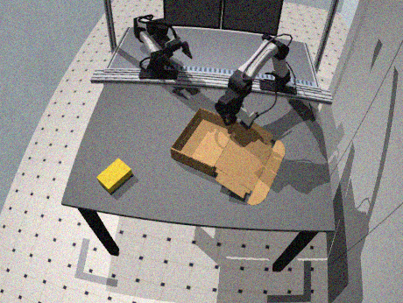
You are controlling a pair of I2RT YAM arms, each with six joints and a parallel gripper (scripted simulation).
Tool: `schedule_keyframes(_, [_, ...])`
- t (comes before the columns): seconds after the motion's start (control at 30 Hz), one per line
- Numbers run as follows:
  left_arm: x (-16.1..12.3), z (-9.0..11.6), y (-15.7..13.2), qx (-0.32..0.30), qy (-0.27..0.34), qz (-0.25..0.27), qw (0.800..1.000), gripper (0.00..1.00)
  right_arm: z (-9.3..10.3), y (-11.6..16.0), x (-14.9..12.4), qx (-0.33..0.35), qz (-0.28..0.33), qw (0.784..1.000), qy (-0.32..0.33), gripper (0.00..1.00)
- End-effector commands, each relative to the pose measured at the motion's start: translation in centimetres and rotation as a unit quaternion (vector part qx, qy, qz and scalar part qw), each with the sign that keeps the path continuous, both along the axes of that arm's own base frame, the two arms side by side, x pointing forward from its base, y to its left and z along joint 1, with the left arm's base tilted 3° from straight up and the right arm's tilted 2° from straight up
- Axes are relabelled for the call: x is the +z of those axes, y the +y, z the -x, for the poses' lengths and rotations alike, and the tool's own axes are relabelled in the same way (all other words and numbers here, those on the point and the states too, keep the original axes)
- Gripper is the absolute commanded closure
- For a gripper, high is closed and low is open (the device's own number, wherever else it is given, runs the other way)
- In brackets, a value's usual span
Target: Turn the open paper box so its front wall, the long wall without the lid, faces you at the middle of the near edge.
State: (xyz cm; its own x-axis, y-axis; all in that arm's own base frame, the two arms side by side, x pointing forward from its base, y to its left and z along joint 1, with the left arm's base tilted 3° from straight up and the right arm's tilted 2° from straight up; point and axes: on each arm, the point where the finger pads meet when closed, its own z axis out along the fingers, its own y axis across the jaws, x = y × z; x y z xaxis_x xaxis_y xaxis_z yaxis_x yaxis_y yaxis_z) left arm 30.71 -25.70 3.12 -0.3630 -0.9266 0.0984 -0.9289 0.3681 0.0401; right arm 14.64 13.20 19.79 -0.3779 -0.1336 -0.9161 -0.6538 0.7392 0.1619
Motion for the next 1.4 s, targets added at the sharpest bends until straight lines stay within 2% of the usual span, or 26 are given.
schedule_keyframes(0.0, [-0.8,-0.1,-0.8,-0.003,-0.007,0.002,1.000,0.79,0.1,0.0,0.0,0.004,-0.001,1.000,-0.003,0.00])
schedule_keyframes(0.07, [-0.8,-0.2,-0.9,-0.003,-0.010,0.004,1.000,0.80,0.1,0.0,0.0,0.004,-0.001,1.000,-0.003,0.00])
schedule_keyframes(0.1, [-0.9,-0.3,-0.9,-0.004,-0.009,0.003,1.000,0.86,0.1,0.0,0.0,0.004,-0.001,1.000,-0.003,0.00])
schedule_keyframes(0.27, [0.0,-0.3,-0.7,-0.004,-0.017,0.010,1.000,1.00,0.0,0.0,0.3,0.001,-0.002,1.000,-0.005,0.00])
schedule_keyframes(1.37, [0.4,0.3,0.0,-0.122,-0.011,0.008,0.992,1.00,0.0,0.0,0.3,0.001,-0.002,1.000,-0.005,0.00])
